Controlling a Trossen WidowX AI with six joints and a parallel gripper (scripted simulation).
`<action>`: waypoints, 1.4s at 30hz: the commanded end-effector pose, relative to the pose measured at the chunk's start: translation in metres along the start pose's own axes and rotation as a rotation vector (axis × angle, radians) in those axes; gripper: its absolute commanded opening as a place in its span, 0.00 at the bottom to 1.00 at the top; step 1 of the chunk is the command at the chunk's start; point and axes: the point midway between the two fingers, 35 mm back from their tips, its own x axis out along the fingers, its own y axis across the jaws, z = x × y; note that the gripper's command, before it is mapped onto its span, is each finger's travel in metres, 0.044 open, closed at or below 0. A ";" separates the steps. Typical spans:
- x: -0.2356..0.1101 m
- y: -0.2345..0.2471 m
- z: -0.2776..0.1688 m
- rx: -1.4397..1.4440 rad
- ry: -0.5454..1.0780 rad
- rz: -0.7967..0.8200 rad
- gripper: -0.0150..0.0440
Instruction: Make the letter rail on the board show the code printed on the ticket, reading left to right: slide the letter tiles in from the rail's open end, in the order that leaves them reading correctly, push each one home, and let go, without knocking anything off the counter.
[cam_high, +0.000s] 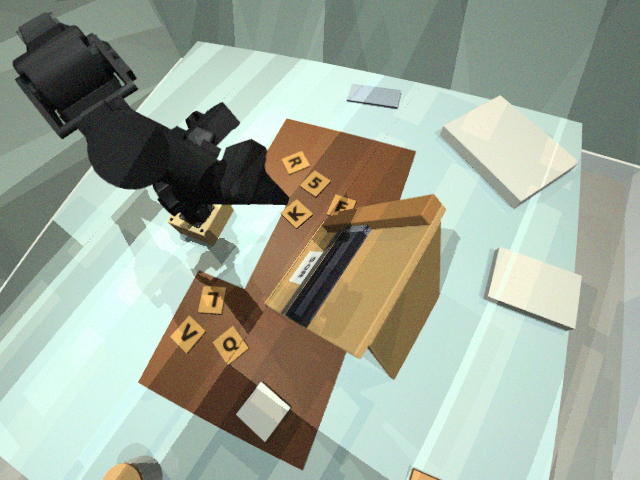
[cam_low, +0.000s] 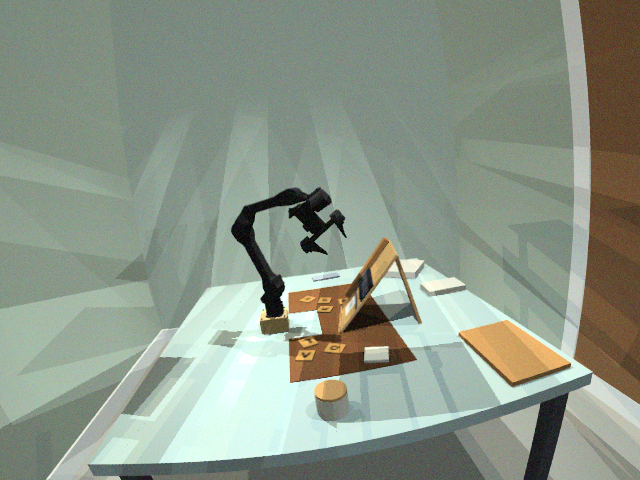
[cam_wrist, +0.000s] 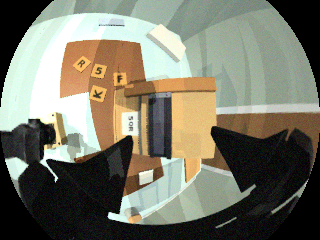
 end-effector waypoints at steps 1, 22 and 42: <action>-0.001 -0.001 0.000 -0.010 -0.004 -0.001 1.00; -0.016 0.005 -0.021 0.002 -0.011 0.020 0.91; 0.172 0.081 0.103 0.273 0.097 0.532 0.83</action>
